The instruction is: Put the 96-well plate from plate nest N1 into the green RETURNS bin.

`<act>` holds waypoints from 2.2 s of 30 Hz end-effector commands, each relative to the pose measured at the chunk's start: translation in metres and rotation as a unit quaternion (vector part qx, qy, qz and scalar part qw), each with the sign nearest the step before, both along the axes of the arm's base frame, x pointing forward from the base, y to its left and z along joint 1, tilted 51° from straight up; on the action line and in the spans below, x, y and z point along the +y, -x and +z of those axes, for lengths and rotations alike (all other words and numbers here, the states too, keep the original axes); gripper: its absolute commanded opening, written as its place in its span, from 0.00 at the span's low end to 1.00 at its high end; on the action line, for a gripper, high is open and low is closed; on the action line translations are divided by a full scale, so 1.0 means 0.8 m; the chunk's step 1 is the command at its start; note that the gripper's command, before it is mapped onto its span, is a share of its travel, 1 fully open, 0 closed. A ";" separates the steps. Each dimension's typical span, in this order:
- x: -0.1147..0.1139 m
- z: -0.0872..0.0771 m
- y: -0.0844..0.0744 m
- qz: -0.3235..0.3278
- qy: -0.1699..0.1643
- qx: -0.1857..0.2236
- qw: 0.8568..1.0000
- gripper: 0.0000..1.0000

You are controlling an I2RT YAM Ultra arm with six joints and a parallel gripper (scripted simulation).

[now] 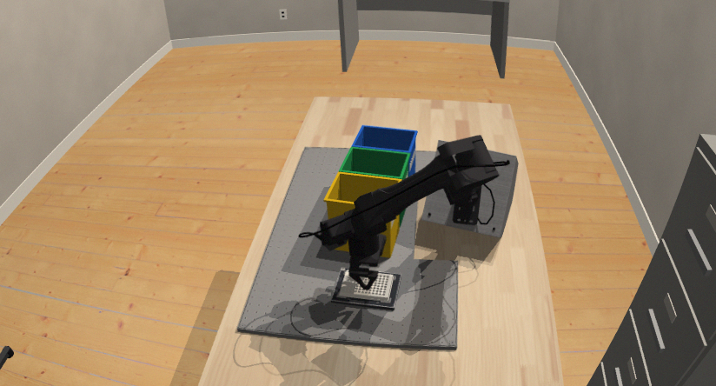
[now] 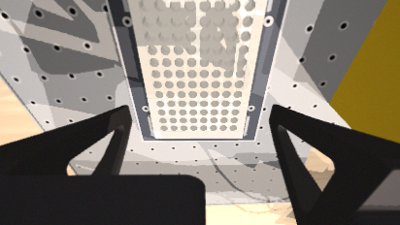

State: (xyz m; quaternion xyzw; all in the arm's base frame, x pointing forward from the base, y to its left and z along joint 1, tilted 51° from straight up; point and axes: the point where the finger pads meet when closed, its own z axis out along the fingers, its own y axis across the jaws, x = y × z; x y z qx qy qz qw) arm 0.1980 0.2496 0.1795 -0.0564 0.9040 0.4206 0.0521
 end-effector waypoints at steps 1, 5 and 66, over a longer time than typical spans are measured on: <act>0.005 -0.012 -0.009 -0.013 0.004 0.000 1.000 1.00; 0.011 -0.018 -0.009 -0.013 0.004 0.000 1.000 1.00; 0.042 -0.028 -0.016 -0.013 -0.006 -0.012 1.000 0.00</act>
